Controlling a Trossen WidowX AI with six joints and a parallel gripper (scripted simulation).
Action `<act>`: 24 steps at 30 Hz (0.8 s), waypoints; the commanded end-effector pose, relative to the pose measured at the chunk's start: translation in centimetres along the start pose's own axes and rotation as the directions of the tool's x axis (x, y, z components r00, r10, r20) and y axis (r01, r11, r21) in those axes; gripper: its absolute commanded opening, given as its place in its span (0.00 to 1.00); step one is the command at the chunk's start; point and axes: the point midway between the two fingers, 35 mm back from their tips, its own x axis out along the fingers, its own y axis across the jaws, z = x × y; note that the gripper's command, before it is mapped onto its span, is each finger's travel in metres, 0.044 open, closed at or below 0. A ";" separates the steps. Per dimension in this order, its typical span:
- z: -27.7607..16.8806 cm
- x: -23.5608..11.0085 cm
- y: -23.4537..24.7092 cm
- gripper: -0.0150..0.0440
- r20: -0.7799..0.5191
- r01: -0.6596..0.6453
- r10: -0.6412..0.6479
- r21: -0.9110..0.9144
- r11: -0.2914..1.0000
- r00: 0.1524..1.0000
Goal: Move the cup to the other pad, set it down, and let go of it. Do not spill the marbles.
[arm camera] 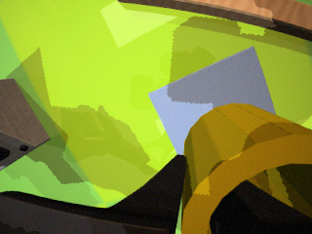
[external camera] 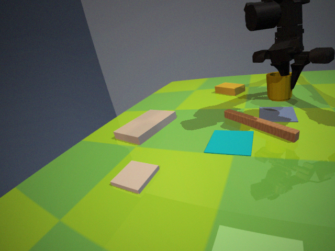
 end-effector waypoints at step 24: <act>1.1 0.0 -0.2 0.25 0.004 0.000 0.000 0.003 1.000 1.000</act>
